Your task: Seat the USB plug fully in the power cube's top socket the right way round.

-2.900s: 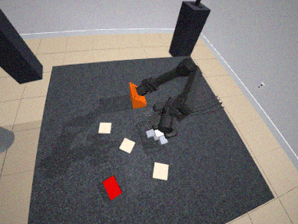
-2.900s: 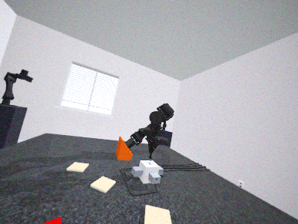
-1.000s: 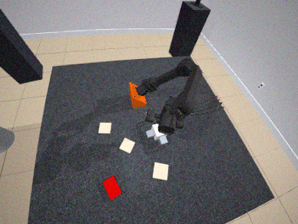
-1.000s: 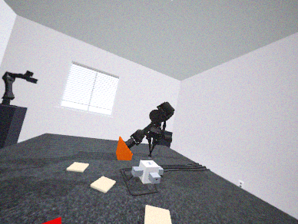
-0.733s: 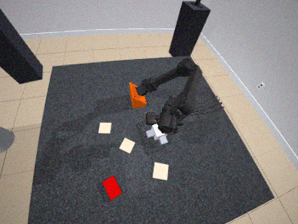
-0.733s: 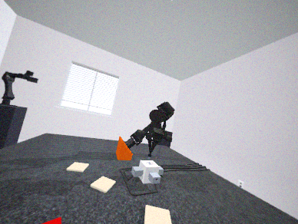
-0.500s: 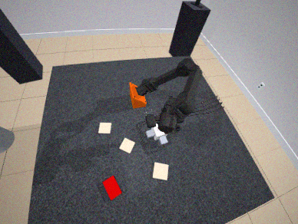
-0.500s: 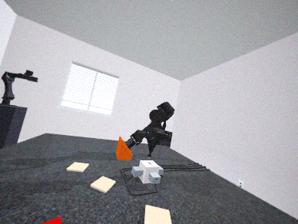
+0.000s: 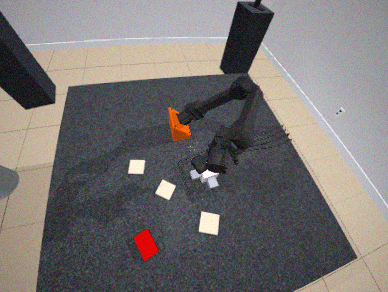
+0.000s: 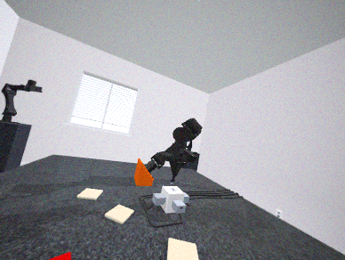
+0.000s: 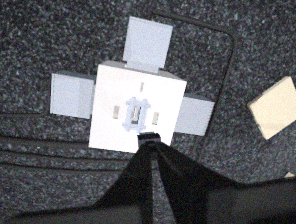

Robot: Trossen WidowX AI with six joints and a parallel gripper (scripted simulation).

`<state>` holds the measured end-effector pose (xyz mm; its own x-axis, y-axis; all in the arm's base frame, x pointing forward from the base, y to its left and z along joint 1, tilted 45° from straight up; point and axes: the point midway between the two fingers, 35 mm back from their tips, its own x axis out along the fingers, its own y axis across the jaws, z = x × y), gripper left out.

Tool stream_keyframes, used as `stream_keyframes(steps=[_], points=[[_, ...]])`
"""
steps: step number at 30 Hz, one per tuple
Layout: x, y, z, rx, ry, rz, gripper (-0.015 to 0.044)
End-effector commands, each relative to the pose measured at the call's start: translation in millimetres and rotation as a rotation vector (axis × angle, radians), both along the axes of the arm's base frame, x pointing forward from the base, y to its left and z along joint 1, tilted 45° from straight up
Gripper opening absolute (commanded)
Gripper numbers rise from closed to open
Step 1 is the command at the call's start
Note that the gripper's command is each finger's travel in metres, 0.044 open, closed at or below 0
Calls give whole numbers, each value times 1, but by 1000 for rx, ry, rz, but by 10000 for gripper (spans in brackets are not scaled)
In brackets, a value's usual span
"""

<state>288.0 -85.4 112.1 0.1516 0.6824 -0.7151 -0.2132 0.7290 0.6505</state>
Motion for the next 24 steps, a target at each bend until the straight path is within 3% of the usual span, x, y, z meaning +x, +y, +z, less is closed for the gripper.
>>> stream_keyframes(steps=[1, 24], points=[[0, 0, 0, -13, -58, 61, 0], [0, 0, 0, -104, -469, 492, 0]])
